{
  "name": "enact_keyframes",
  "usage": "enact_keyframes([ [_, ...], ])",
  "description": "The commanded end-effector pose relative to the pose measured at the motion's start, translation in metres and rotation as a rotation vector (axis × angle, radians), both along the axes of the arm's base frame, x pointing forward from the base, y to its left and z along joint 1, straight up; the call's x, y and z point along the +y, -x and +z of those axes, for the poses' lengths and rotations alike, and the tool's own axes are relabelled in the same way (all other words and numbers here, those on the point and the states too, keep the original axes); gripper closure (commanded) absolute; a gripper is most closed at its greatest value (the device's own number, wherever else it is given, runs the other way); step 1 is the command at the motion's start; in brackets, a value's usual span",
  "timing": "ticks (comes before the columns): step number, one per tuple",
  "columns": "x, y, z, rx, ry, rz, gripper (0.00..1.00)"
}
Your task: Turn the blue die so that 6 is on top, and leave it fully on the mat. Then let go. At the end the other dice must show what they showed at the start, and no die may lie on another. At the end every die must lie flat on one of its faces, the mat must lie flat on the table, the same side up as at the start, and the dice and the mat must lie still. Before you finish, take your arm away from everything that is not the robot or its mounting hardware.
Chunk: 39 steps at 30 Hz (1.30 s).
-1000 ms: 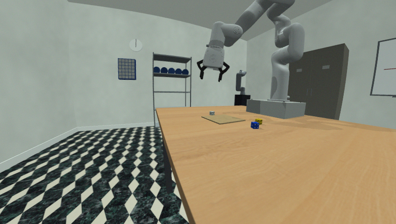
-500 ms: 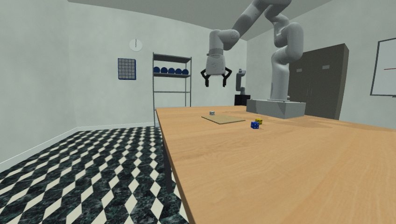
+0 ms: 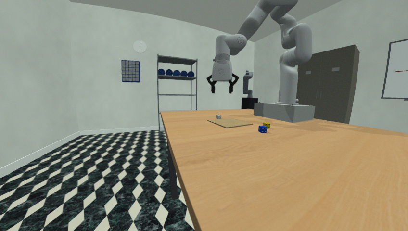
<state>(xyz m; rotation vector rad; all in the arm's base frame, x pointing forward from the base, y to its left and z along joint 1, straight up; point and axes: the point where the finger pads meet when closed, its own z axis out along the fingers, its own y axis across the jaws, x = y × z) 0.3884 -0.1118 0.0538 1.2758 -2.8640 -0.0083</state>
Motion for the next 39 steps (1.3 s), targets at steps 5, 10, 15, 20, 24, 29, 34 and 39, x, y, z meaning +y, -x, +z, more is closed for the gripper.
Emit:
enact_keyframes([
  [5, 0.000, -0.004, -0.052, -0.002, 0.001, 0.000, 0.00],
  [10, 0.000, -0.005, -0.081, -0.002, 0.001, 0.000, 0.00],
  [15, 0.000, -0.005, -0.088, -0.002, 0.001, 0.000, 0.00],
  [20, 0.000, -0.005, -0.088, -0.002, 0.001, 0.000, 0.00],
  [24, 0.000, -0.005, -0.088, -0.002, 0.001, 0.000, 0.00],
  [29, 0.000, -0.005, -0.088, -0.002, 0.001, 0.000, 0.00],
  [34, 0.000, -0.005, -0.088, -0.002, 0.001, 0.000, 0.00],
  [39, 0.000, -0.005, -0.088, -0.002, 0.001, 0.000, 0.00],
])
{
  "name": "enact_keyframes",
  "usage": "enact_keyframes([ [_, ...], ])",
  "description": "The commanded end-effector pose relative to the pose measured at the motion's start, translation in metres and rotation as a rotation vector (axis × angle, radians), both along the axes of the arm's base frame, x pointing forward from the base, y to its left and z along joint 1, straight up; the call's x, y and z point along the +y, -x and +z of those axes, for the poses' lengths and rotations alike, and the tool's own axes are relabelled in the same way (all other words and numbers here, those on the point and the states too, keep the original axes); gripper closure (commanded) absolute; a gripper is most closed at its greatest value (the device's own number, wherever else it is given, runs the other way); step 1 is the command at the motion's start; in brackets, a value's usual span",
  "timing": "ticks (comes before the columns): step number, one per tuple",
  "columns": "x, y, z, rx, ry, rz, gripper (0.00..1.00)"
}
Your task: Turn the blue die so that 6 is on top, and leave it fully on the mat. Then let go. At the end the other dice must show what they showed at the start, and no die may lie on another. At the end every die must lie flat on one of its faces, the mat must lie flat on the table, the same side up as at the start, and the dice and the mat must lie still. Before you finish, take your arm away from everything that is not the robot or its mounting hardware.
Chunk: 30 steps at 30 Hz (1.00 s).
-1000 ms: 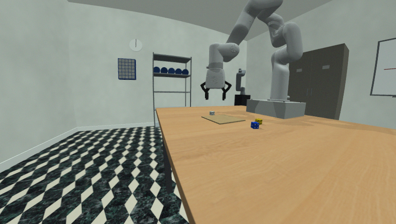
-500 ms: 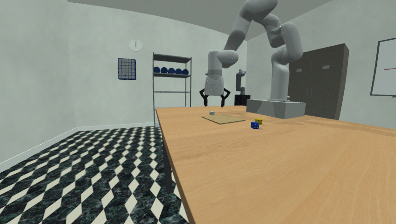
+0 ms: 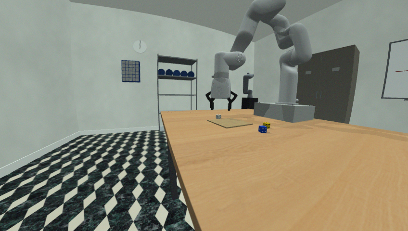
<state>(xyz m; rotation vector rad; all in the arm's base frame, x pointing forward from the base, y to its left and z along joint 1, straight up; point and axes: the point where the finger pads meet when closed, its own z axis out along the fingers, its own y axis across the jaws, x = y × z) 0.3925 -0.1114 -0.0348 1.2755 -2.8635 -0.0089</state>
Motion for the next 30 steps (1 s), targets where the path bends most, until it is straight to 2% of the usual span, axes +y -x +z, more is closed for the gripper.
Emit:
enact_keyframes([
  [1, 0.000, -0.001, 0.001, -0.003, 0.001, 0.000, 0.00],
  [21, 0.001, -0.001, 0.001, -0.003, 0.001, 0.000, 0.00],
  [30, 0.028, 0.010, 0.001, -0.003, 0.001, 0.000, 0.00],
])
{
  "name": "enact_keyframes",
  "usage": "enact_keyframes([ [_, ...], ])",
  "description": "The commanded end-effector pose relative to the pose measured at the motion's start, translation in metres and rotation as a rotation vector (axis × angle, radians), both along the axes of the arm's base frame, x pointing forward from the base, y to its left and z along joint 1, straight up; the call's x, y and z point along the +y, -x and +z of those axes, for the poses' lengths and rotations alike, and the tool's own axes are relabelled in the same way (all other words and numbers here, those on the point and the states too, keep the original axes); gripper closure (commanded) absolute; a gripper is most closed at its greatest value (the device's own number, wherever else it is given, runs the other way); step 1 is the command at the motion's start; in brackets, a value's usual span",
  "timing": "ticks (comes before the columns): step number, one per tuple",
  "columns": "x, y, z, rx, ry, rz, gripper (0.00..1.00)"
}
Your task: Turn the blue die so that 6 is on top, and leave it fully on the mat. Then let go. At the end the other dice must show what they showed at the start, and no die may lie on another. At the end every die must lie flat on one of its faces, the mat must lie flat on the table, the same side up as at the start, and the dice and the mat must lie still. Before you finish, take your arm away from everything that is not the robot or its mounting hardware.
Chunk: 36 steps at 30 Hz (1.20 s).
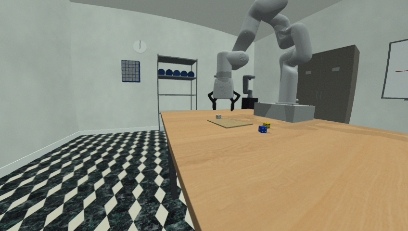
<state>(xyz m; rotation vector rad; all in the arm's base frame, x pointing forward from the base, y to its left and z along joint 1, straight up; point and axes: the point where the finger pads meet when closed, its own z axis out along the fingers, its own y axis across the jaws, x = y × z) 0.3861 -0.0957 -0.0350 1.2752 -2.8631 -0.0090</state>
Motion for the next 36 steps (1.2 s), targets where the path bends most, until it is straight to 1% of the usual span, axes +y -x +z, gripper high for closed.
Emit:
enact_keyframes([
  [1, 0.012, 0.004, 0.001, -0.003, 0.001, 0.000, 0.00],
  [5, 0.040, 0.015, 0.001, -0.003, 0.001, 0.000, 0.00],
  [16, 0.131, 0.051, 0.001, -0.003, 0.003, 0.000, 0.00],
  [18, 0.131, 0.051, 0.001, -0.003, 0.003, 0.000, 0.00],
  [23, 0.165, 0.064, 0.001, -0.003, 0.004, 0.000, 0.00],
  [28, 0.189, 0.074, 0.001, -0.003, 0.004, 0.000, 0.00],
  [32, 0.200, 0.078, 0.001, -0.003, 0.004, 0.000, 0.00],
  [36, 0.203, 0.080, 0.001, -0.003, 0.004, 0.000, 0.00],
])
